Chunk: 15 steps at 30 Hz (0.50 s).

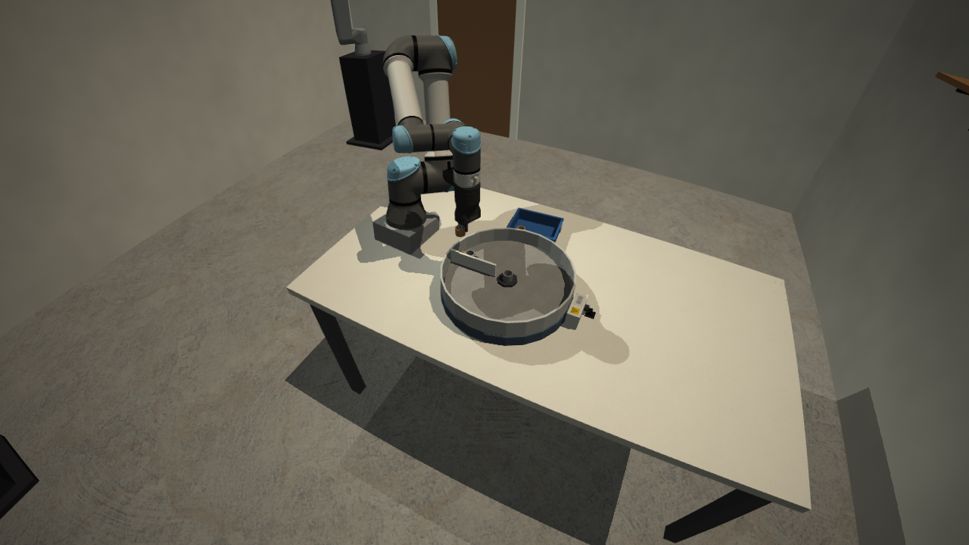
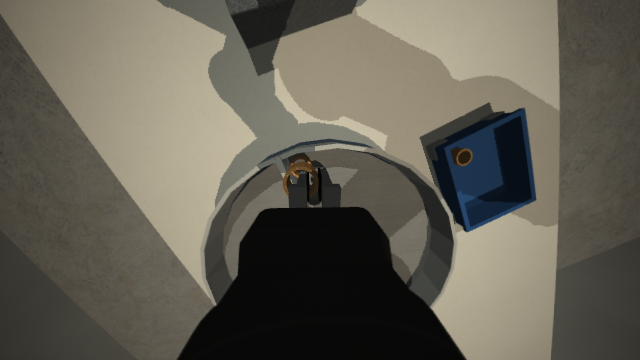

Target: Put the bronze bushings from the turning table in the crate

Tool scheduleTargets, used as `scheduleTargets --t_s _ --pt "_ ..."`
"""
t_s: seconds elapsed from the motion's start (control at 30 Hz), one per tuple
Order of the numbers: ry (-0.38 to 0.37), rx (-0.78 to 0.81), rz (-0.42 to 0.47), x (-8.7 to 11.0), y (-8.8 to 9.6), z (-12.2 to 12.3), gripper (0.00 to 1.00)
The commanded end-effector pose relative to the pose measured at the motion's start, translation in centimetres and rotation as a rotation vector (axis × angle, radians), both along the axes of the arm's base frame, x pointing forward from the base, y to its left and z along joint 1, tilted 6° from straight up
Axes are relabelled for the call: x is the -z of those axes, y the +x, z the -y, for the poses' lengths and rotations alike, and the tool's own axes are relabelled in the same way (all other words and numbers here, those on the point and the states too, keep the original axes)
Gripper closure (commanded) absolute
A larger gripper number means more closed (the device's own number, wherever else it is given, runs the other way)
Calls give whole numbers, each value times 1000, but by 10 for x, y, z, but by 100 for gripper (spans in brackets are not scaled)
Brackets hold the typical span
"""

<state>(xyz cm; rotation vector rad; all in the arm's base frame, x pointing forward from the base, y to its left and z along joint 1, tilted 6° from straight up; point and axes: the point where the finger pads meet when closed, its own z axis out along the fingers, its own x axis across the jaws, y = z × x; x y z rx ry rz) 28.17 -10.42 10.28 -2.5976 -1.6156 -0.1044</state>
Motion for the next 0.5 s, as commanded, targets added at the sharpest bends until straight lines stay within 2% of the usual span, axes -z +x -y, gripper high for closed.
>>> scheduleTargets --t_s 0.0,0.03,0.43,0.47 --pt "-1 0 1 -4 26 -31 100" --pt "-1 0 1 -5 34 -40 100" --pt "-1 0 1 -5 34 -40 100" --pt "0 -1 2 -6 41 -49 100"
